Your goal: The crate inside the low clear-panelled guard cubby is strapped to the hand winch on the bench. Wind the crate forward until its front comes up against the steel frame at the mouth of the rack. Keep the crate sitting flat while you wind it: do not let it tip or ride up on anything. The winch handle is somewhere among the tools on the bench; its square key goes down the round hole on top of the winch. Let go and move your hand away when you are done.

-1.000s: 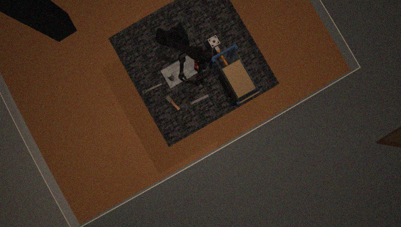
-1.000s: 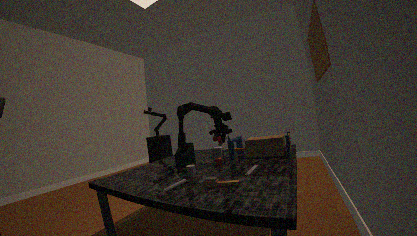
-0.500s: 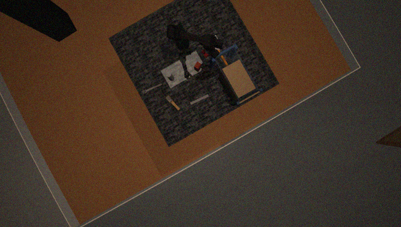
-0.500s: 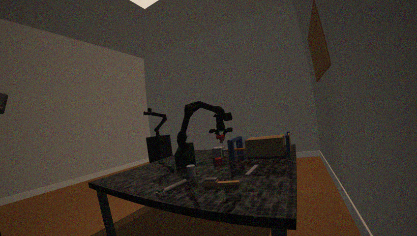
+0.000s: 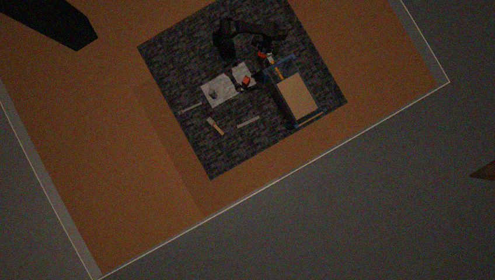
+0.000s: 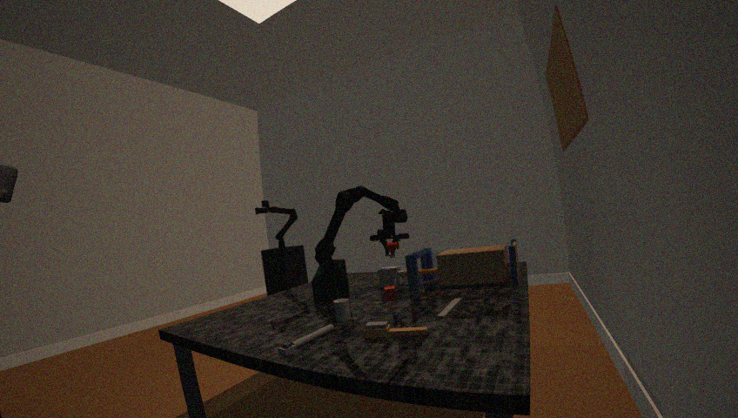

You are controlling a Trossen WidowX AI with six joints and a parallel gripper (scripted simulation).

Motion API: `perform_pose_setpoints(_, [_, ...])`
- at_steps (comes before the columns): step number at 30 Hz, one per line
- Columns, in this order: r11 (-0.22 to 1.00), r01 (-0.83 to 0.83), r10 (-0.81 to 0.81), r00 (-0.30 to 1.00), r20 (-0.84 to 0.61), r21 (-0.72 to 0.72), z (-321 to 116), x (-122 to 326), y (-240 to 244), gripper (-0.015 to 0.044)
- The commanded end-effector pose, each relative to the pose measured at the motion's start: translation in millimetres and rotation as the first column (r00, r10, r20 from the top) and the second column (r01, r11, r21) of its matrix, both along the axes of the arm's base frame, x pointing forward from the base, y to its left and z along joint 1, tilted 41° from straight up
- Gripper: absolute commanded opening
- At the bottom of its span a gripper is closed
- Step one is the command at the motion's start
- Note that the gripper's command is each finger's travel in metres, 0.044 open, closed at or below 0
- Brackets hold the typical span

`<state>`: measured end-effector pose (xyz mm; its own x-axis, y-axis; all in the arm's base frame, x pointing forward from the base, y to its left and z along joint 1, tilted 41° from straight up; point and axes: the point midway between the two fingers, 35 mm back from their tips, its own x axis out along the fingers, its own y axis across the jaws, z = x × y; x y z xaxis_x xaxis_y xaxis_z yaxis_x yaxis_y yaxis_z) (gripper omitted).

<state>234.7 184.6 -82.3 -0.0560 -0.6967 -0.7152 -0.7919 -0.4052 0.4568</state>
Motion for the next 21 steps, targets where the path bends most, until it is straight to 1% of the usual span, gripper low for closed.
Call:
perform_pose_setpoints(1, [0.997, -0.061, 0.062, 0.998, 0.007, -0.048, 1, -2, 7, 0.0000])
perform_pose_setpoints(21, [0.945, -0.173, 0.220, 0.964, 0.150, -0.276, 13, -7, 22, 0.0000])
